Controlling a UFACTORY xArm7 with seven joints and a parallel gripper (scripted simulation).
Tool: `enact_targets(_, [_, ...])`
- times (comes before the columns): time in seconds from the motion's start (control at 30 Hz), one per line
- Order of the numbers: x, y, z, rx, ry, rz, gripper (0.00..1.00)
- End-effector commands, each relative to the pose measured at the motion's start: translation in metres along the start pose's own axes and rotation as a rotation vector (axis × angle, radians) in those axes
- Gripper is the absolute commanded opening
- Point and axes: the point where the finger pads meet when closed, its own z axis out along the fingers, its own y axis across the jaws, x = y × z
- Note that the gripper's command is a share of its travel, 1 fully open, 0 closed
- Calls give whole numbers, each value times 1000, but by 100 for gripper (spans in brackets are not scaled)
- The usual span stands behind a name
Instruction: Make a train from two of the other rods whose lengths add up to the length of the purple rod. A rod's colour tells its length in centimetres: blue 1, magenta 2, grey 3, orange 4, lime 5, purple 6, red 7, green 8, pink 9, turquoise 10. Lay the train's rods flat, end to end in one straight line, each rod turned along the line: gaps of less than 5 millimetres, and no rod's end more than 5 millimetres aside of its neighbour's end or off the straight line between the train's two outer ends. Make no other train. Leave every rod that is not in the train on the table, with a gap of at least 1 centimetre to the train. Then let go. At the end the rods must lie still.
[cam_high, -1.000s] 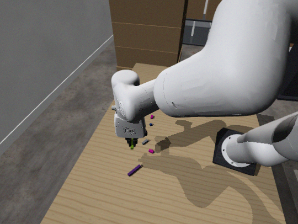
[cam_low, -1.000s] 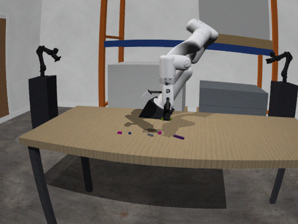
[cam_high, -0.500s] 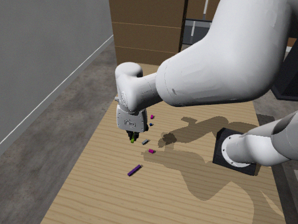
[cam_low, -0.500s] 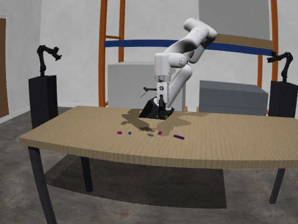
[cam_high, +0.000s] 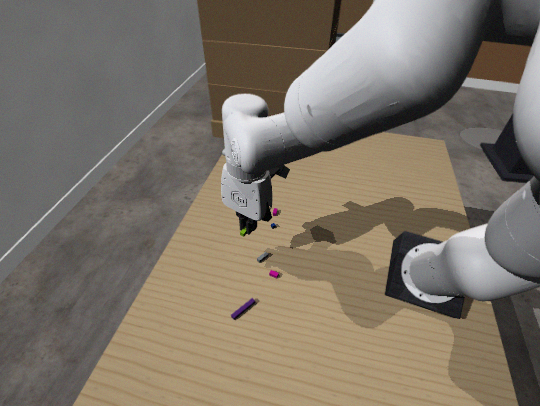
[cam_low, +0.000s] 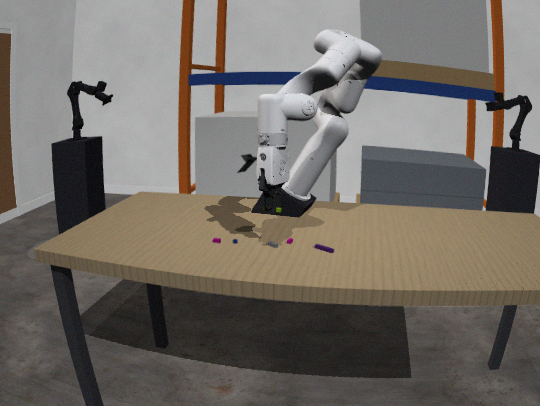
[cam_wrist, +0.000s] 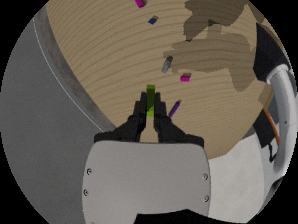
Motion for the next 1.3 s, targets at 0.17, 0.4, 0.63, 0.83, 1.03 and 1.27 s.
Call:
enact_targets(0.17, [46,-15,1,-11,13,284,4])
enact_targets(0.4, [76,-18,4,-13,20,458,4])
enact_targets(0.63, [90,-19,6,-14,24,535,4])
enact_targets(0.83, [90,-19,6,-14,24,535,4])
enact_targets(1.03, [90,-19,6,-14,24,535,4])
enact_targets(1.27, [90,-19,13,-14,22,535,4])
